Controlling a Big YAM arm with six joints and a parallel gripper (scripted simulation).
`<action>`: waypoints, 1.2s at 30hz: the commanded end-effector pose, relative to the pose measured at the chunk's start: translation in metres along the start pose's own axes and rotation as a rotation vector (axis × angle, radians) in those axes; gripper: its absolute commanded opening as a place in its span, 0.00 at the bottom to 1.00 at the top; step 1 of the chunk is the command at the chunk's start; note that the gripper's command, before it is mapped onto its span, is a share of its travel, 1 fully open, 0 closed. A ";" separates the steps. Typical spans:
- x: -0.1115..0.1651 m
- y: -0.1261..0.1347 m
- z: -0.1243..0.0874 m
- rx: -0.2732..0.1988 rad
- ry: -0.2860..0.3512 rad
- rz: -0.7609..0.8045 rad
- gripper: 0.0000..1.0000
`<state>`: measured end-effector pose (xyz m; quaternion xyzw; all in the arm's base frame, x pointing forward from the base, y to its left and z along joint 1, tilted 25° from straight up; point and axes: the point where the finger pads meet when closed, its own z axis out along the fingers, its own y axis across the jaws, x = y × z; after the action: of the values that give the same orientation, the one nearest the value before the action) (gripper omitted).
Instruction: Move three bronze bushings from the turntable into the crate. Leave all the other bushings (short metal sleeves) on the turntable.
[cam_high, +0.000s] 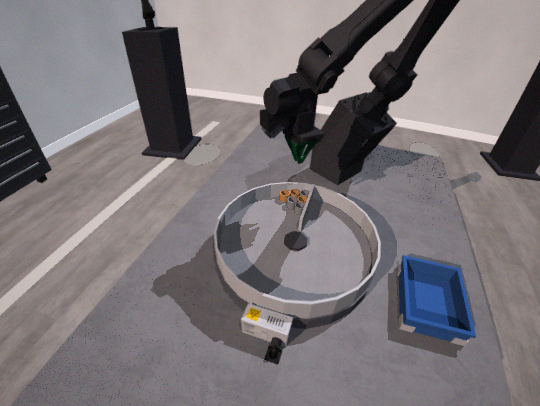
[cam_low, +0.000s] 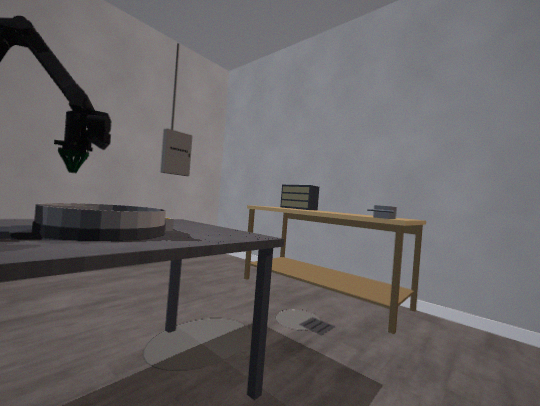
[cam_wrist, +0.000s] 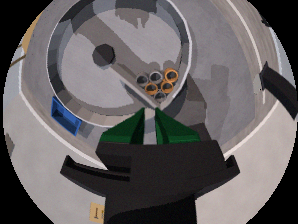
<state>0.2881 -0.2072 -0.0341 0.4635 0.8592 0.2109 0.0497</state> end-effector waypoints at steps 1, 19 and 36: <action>-0.016 0.010 -0.012 -0.004 -0.042 -0.028 0.12; -0.009 -0.032 0.049 -0.001 -0.008 0.461 0.12; -0.036 -0.042 0.076 -0.027 -0.051 0.781 0.12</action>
<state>0.2833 -0.2077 -0.1333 0.7377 0.6391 0.2151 -0.0332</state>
